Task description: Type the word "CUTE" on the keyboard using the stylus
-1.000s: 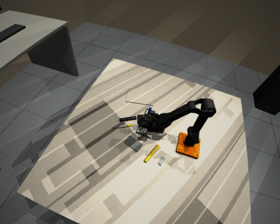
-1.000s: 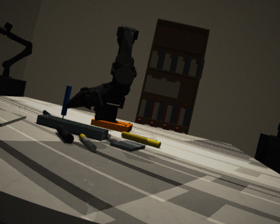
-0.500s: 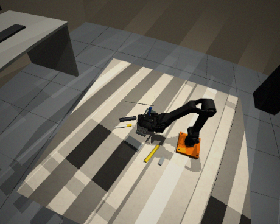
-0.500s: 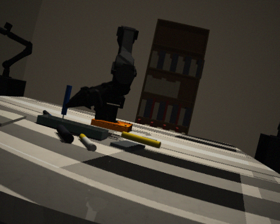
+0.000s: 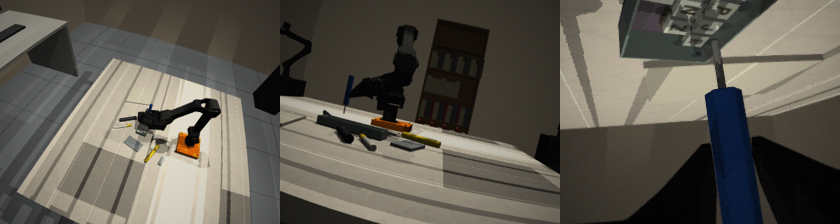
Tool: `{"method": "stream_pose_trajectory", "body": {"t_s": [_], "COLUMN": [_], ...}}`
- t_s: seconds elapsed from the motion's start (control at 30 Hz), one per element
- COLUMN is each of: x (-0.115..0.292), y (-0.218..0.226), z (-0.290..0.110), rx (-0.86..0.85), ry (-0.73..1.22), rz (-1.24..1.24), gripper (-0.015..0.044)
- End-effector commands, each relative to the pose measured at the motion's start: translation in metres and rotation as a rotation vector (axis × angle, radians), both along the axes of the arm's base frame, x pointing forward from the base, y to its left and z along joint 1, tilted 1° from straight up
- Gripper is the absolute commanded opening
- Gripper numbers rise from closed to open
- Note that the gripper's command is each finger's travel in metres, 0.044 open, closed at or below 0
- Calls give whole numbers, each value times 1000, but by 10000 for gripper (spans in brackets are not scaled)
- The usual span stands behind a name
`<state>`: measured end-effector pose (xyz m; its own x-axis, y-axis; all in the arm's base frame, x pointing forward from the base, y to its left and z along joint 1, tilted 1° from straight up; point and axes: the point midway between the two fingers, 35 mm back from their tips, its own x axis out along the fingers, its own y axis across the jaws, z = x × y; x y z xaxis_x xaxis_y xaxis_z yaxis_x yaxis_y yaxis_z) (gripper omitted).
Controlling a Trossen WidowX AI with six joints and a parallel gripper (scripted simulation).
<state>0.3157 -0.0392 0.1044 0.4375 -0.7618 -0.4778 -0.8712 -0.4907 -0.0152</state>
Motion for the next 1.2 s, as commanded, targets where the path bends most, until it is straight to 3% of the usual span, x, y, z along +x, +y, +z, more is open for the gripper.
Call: {"method": "stream_pose_trajectory", "body": {"t_s": [0.0, 0.1, 0.57, 1.03, 1.13, 1.17], "x": [0, 2, 20, 20, 20, 20], "y": [0, -4, -56, -58, -58, -58], "z": [0, 0, 8, -12, -13, -14], "rx": [0, 2, -3, -4, -4, -4], "ry": [0, 1, -7, -7, -7, -7], "rz": [0, -1, 1, 1, 1, 1], "gripper": [64, 0, 0, 0, 79, 81]}}
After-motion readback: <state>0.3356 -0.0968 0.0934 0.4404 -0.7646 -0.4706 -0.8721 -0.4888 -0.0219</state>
